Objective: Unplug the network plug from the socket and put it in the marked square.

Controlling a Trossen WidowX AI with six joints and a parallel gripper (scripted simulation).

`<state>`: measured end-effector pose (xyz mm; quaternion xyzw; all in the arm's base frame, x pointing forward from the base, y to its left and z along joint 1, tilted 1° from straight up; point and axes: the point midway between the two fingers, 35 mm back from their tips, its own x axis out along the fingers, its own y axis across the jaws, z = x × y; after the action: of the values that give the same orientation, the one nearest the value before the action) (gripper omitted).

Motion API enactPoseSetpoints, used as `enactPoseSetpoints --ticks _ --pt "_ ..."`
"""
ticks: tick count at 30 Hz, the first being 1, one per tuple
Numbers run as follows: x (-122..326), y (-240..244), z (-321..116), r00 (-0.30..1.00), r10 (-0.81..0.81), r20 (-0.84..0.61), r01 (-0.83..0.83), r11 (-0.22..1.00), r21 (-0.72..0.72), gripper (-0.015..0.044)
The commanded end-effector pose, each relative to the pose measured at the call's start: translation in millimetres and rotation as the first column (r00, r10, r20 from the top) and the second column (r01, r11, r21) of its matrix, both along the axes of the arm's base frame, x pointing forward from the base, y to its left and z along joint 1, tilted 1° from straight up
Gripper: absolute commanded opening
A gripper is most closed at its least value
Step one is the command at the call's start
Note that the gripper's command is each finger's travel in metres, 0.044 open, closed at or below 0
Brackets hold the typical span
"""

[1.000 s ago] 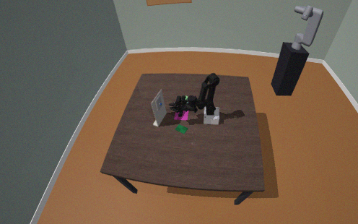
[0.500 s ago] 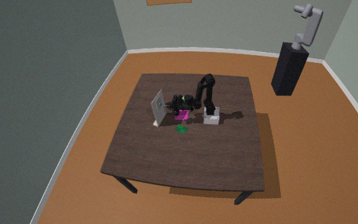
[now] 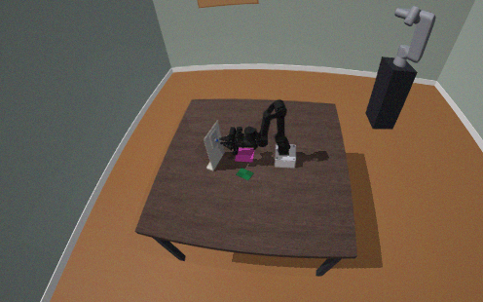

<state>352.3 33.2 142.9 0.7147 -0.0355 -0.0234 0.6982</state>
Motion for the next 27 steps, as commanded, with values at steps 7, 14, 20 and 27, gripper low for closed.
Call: enactPoseSetpoints --ticks 7,14,20,27 --pt "15.2 -5.5 -0.3 1.0 0.003 -0.001 -0.003 1.0 -0.007 0.0156" --pt "25.1 -10.3 -0.5 1.0 0.003 0.0 -0.003 1.0 -0.007 0.0156" --pt "26.1 -10.8 -0.5 1.0 0.003 0.0 -0.003 1.0 -0.007 0.009" --pt "26.1 -10.8 -0.5 1.0 0.003 0.0 -0.003 1.0 -0.007 0.0044"
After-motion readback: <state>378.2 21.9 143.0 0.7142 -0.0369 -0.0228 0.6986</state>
